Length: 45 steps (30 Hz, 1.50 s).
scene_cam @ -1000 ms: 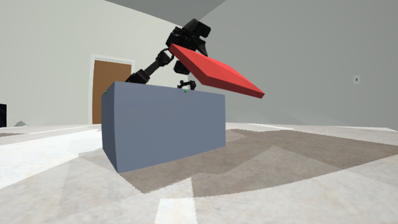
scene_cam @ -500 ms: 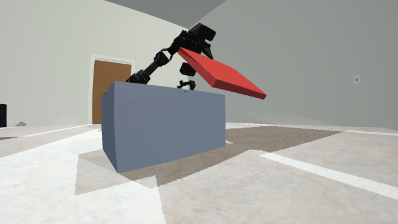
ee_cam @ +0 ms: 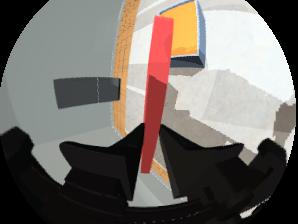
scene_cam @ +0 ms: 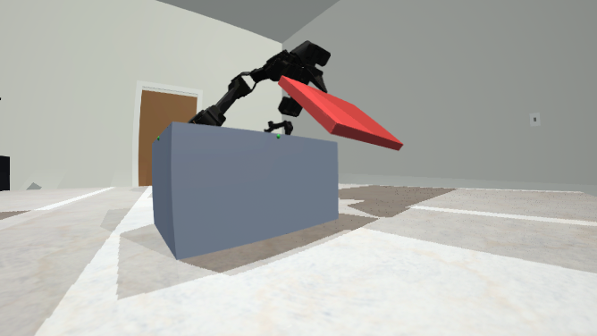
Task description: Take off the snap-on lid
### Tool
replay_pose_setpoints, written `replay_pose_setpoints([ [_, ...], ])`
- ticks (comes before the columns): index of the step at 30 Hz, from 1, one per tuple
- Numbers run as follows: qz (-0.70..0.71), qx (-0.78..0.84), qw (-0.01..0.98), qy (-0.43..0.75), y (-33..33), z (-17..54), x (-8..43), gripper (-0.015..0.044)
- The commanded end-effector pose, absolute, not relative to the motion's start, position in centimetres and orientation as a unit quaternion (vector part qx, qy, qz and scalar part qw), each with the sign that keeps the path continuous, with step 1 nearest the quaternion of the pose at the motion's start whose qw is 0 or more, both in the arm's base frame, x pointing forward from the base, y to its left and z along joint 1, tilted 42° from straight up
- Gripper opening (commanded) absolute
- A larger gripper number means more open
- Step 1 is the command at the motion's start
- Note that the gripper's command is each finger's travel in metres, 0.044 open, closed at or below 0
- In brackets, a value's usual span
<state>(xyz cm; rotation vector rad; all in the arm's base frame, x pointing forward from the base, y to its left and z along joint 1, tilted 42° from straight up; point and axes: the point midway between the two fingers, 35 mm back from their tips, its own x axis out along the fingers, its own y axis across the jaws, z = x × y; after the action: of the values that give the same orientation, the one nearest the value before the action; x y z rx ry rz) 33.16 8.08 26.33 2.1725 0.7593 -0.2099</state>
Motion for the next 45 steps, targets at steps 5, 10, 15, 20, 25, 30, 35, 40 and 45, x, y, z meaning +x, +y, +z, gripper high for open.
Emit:
replay_pose_setpoints([
  [5, -0.077, 0.863, 0.406, 0.29, 8.9, 28.1, 32.9, 0.0],
  [10, -0.076, 0.864, 0.405, 0.29, 9.6, 28.8, 32.7, 0.0],
  [15, -0.076, 0.864, 0.405, 0.29, 10.4, 29.4, 32.4, 0.0],
  [20, -0.076, 0.864, 0.405, 0.29, 11.1, 30.1, 32.2, 0.0],
  [25, -0.075, 0.864, 0.404, 0.29, 11.8, 30.7, 32.0, 0.0],
  [30, -0.075, 0.864, 0.404, 0.29, 12.6, 31.4, 31.7, 0.0],
  [35, -0.075, 0.864, 0.404, 0.29, 12.7, 31.5, 31.7, 0.0],
  [40, -0.075, 0.864, 0.404, 0.29, 12.9, 31.2, 31.6, 0.0],
  [45, -0.075, 0.864, 0.404, 0.29, 13.3, 30.5, 31.6, 0.0],
])
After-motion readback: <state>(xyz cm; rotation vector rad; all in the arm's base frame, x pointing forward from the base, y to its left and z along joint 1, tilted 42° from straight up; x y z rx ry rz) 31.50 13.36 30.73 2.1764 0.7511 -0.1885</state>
